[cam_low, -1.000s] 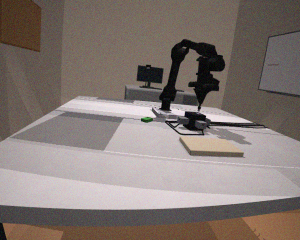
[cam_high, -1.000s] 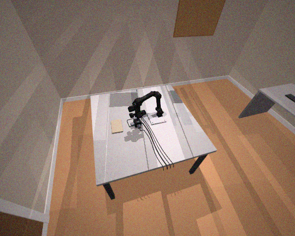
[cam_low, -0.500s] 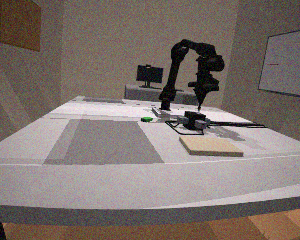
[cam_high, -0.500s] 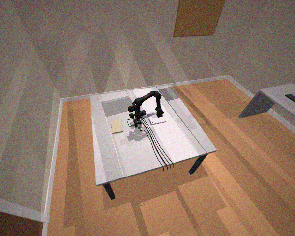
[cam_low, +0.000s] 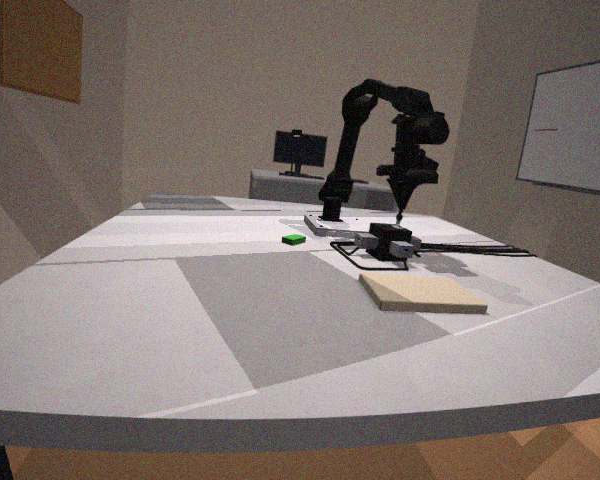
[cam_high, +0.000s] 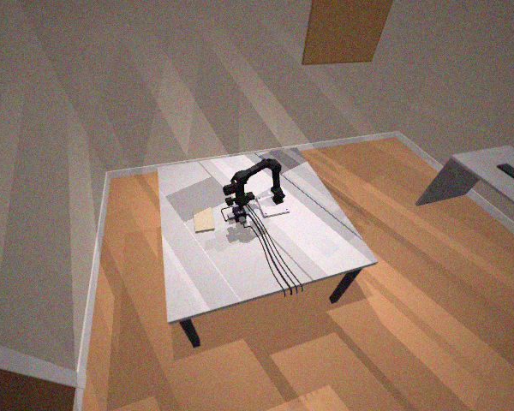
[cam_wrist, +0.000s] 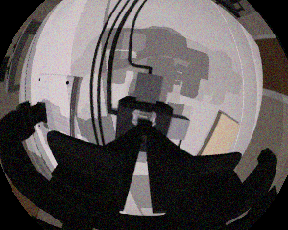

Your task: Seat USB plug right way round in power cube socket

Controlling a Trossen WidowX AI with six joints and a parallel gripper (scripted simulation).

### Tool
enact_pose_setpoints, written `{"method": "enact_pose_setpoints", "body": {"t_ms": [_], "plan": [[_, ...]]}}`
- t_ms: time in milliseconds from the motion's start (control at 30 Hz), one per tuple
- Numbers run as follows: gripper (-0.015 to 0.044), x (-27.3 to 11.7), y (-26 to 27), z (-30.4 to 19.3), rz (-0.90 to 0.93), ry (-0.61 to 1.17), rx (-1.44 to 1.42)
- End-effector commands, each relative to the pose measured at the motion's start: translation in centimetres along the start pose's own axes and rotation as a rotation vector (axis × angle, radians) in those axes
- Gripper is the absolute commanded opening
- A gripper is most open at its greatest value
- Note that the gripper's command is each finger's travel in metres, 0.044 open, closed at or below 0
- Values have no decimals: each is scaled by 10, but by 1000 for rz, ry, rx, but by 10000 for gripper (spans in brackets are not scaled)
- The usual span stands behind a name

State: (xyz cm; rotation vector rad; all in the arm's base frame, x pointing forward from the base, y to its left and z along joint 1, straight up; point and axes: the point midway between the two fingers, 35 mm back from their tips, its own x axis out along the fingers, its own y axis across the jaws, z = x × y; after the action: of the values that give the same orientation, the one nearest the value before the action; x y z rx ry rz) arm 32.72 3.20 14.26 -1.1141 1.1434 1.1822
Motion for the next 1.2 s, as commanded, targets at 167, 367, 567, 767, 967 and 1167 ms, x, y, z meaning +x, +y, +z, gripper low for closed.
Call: {"method": "enact_pose_setpoints", "body": {"t_ms": [167,367,567,767,967,1167], "plan": [[0,1,0,0,-1,-3,-4],[0,2,0,0,-1,-3,-4],[0,3,0,0,-1,-3,-4],[0,3,0,0,-1,-3,-4],[0,4,0,0,-1,-3,-4],[0,5,0,0,-1,-3,-4]]}}
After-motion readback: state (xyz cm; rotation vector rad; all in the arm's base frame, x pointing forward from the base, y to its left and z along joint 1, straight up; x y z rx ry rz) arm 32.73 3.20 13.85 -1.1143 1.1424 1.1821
